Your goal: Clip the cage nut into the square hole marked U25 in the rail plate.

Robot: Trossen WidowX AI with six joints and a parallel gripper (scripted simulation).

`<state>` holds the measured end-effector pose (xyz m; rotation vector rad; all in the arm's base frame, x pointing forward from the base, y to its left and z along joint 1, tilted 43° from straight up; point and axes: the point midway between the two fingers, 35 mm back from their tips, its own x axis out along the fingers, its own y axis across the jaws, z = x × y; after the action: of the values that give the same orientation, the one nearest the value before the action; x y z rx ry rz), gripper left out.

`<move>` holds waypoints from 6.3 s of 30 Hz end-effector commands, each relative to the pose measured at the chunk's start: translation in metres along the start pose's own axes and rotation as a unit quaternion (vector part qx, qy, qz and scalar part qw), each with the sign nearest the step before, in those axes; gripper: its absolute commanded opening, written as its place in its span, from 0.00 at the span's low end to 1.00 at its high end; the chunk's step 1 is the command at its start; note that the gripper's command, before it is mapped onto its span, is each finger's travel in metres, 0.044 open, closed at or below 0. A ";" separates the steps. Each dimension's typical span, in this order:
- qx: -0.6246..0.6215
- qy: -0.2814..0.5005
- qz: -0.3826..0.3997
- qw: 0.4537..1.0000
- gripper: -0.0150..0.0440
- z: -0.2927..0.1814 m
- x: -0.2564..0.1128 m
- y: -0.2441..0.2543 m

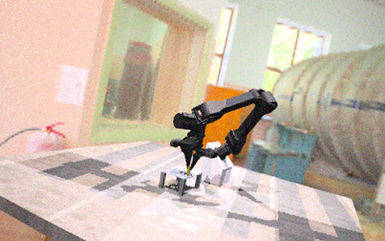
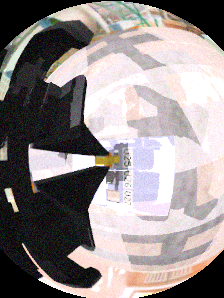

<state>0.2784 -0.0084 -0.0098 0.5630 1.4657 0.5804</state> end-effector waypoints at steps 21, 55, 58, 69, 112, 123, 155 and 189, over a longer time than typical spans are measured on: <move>0.001 -0.002 -0.026 1.000 0.30 0.001 0.000 0.001; 0.002 -0.002 -0.051 0.999 0.30 0.001 0.001 0.003; 0.002 -0.002 -0.054 0.999 0.30 0.001 0.002 0.003; 0.002 -0.002 -0.056 0.998 0.30 0.001 0.002 0.003; 0.002 -0.002 -0.089 0.996 0.30 0.000 0.004 0.006; 0.002 -0.002 -0.100 0.995 0.30 0.000 0.004 0.007; 0.002 -0.002 -0.128 0.992 0.30 0.000 0.006 0.010; 0.002 -0.002 -0.150 0.989 0.30 0.000 0.007 0.012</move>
<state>0.2782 0.0063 -0.0068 0.3393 1.5139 0.3495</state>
